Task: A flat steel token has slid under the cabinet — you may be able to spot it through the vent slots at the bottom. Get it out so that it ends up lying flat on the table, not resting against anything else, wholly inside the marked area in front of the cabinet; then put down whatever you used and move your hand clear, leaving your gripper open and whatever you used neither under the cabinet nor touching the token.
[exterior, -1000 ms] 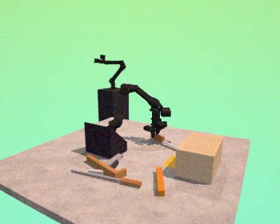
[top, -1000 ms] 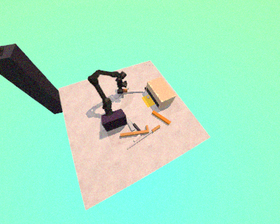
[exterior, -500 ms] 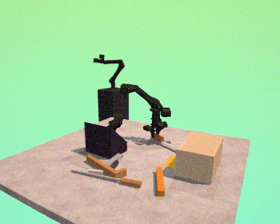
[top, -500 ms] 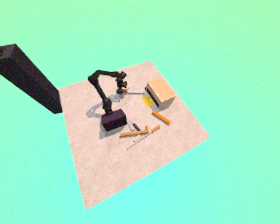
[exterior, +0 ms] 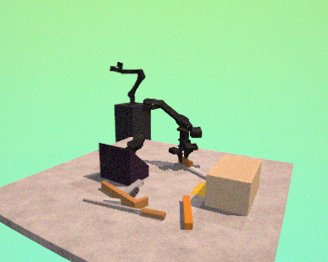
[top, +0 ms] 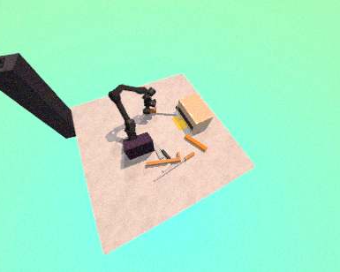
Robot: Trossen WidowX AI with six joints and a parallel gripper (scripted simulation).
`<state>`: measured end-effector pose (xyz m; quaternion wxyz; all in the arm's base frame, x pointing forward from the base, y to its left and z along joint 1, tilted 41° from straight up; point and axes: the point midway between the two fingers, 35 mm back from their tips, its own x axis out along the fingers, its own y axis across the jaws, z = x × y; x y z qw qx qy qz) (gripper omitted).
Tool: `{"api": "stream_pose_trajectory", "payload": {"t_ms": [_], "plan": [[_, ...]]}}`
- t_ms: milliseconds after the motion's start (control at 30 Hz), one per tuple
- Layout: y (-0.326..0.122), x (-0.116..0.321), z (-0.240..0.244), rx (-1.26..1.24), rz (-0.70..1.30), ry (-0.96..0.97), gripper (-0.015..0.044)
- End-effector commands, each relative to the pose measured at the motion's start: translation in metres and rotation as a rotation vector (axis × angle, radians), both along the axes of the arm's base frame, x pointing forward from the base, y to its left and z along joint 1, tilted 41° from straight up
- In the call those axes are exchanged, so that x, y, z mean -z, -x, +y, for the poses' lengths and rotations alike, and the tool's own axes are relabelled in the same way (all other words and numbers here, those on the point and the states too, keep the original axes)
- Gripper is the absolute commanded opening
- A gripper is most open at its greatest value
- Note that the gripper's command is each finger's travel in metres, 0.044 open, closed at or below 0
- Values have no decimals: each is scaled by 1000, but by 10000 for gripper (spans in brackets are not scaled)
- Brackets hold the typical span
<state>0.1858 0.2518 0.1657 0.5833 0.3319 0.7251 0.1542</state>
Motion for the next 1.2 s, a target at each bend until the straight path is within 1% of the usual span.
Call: {"api": "stream_pose_trajectory", "payload": {"t_ms": [0,233,700,933,967,1100,1167], "plan": [[-9,-1,-2,12,-9,-1,0],[-17,1,-4,19,-3,0,0],[-16,8,2,19,-3,-1,0],[-13,7,3,8,4,-5,184],[-13,7,3,8,4,-5,200],[-13,6,3,8,4,-6,200],[-13,7,3,14,-2,-3,253]]}}
